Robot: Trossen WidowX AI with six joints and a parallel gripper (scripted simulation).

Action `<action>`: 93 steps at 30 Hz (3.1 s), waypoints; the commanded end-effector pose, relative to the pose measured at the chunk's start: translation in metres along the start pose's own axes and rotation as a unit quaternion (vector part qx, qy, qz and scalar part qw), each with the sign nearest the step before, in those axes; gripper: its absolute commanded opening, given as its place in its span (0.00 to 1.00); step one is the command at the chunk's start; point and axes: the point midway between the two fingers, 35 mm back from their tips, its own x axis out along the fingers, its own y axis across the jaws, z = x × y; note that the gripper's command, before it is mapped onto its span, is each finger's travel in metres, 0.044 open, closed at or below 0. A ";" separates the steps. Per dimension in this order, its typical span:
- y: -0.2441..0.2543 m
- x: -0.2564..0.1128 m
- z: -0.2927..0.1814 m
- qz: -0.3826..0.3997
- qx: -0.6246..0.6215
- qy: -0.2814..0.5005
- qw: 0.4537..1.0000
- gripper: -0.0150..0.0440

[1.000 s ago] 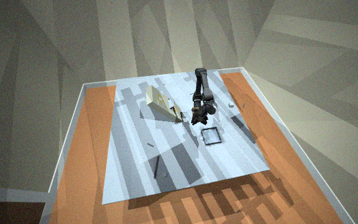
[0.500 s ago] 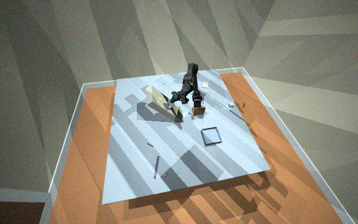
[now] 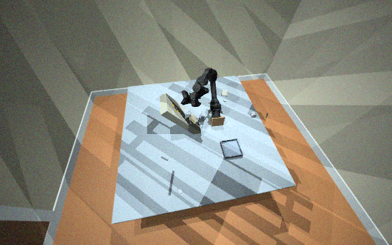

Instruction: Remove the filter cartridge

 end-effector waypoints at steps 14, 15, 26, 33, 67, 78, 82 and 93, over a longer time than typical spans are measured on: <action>-0.001 0.020 -0.001 0.002 0.006 0.000 1.000 0.42; -0.001 0.022 -0.001 0.002 0.006 0.000 1.000 0.42; -0.001 0.039 -0.001 0.001 0.006 0.001 1.000 0.42; -0.001 0.050 -0.003 0.000 0.006 0.003 1.000 0.42; -0.001 0.056 -0.004 -0.001 0.006 0.004 1.000 0.42; -0.001 0.059 -0.004 -0.001 0.006 0.004 1.000 0.42; -0.001 0.059 -0.003 -0.001 0.006 0.004 1.000 0.42; 0.000 0.060 -0.003 -0.001 0.006 0.004 1.000 0.42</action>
